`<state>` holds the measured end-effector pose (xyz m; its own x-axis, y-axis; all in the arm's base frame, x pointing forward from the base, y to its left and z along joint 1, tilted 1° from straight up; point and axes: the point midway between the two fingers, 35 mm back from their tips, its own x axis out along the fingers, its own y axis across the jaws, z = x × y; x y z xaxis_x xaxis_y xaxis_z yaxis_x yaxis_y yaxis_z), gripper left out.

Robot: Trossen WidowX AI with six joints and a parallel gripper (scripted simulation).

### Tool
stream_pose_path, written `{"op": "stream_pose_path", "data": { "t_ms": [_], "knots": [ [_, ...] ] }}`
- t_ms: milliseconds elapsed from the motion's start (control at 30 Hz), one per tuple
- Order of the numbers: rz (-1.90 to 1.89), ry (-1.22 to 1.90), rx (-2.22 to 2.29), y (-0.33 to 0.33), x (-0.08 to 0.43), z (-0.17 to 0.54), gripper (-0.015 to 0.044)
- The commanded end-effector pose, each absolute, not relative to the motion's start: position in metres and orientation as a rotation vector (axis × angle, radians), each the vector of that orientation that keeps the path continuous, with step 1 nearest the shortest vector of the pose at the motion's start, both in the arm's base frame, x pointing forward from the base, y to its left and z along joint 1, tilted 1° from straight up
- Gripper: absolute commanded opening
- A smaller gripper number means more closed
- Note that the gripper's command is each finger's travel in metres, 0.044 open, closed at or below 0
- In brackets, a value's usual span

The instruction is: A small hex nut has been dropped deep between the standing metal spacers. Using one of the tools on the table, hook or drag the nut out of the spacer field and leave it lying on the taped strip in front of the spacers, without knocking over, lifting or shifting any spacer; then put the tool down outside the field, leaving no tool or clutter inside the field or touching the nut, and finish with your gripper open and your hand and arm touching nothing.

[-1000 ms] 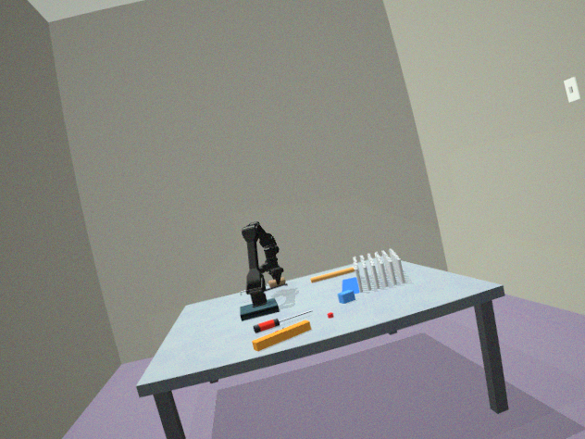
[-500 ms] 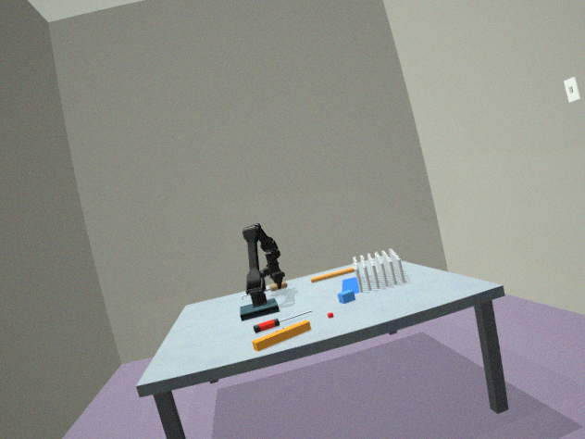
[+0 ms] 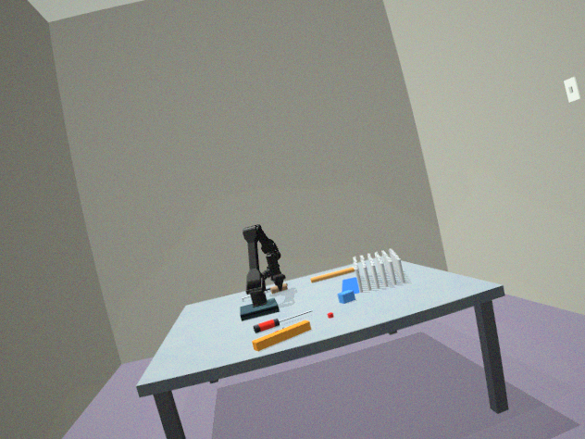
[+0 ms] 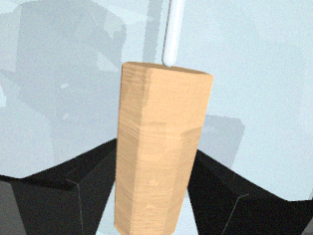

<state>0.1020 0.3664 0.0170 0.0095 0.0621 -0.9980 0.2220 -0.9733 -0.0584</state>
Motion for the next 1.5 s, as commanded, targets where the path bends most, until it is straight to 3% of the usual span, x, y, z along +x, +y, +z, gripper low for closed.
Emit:
{"op": "stream_pose_path", "data": {
  "t_ms": [0,500,700,1467],
  "knots": [
    [-2.111,0.304,2.147,0.366,0.102,0.017,0.0053],
    [-2.111,0.304,2.147,0.367,0.102,0.02,0.044],
    [-2.112,0.305,2.148,0.365,0.102,0.088,0.044],
    [-2.112,0.305,2.148,0.365,0.102,0.088,0.044]
  ]
}}
